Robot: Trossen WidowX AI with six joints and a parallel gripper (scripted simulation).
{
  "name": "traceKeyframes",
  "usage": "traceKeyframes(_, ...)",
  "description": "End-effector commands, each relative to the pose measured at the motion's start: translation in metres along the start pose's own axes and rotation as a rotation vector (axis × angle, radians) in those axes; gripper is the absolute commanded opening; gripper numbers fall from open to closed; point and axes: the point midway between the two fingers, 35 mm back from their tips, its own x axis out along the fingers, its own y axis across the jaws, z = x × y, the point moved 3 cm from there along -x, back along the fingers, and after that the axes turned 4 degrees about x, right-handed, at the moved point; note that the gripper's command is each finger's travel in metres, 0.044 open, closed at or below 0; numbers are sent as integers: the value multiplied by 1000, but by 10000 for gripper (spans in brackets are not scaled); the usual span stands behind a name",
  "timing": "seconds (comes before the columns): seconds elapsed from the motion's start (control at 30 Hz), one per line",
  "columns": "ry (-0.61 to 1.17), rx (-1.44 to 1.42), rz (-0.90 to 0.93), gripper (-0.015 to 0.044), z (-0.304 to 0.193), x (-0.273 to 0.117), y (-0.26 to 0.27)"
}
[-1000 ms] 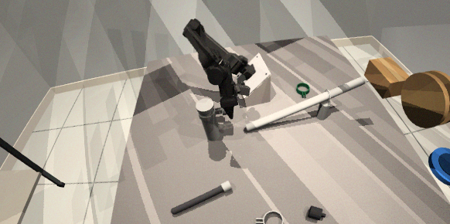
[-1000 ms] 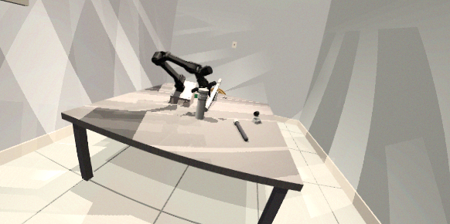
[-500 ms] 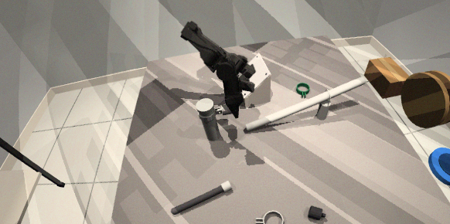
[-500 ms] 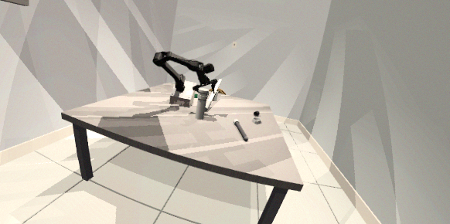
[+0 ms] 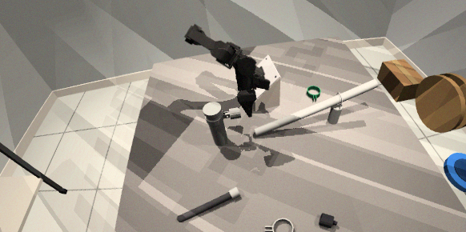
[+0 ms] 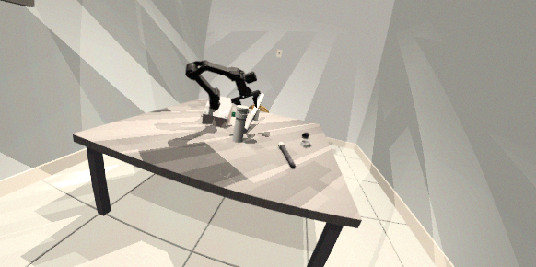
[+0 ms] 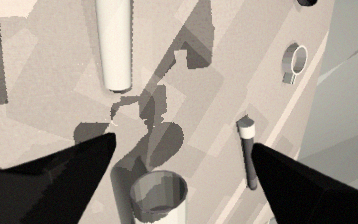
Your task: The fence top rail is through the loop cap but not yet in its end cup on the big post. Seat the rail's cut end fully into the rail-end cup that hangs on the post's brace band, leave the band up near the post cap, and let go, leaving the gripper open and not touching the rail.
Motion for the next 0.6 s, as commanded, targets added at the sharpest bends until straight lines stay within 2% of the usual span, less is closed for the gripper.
traceKeyframes(0.0, -23, 146, 2, 440, 14, -8, -7)
traceKeyframes(0.57, -49, 1227, 46, 440, 104, -76, -16)
